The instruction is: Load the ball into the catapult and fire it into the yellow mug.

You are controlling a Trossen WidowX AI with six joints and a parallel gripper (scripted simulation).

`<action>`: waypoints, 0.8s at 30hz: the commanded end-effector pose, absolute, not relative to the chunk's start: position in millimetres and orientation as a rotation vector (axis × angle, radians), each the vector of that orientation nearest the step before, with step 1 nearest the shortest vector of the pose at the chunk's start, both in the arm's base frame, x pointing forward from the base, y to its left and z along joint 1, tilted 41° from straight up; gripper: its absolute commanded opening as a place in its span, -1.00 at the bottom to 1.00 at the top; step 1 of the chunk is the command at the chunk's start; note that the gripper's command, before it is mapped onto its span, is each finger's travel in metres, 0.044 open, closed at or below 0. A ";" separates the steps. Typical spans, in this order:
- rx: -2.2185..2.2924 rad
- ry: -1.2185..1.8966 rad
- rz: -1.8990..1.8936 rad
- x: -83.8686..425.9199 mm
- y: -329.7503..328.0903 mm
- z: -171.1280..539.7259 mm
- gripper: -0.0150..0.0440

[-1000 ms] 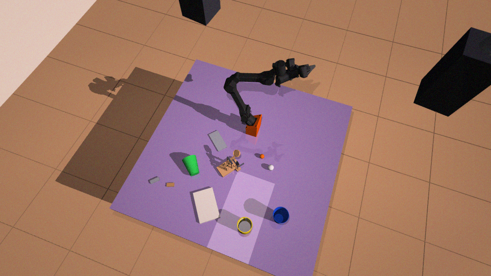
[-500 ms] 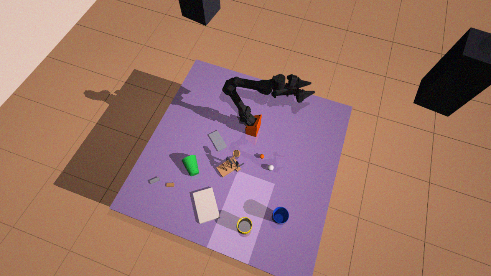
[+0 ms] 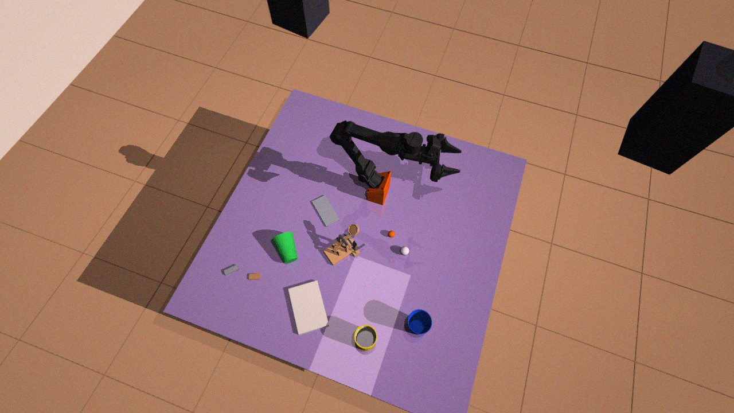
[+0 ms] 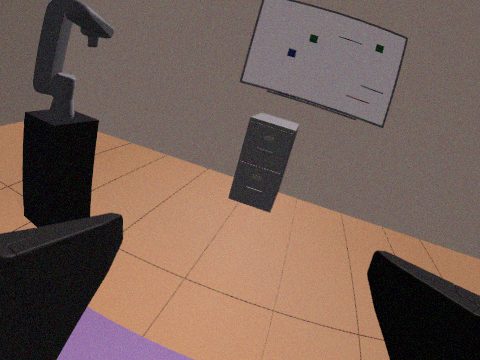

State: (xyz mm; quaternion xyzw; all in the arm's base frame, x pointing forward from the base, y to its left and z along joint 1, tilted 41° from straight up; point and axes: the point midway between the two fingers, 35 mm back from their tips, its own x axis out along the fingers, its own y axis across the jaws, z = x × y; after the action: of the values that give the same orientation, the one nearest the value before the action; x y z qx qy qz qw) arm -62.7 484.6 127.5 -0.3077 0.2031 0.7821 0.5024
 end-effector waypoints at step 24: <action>-0.589 1.020 1.034 130.8 416.2 79.1 1.00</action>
State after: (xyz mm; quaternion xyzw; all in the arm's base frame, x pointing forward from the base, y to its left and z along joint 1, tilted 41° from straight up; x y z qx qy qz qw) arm 111.2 429.4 83.5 -0.2747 0.4358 0.5086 0.6899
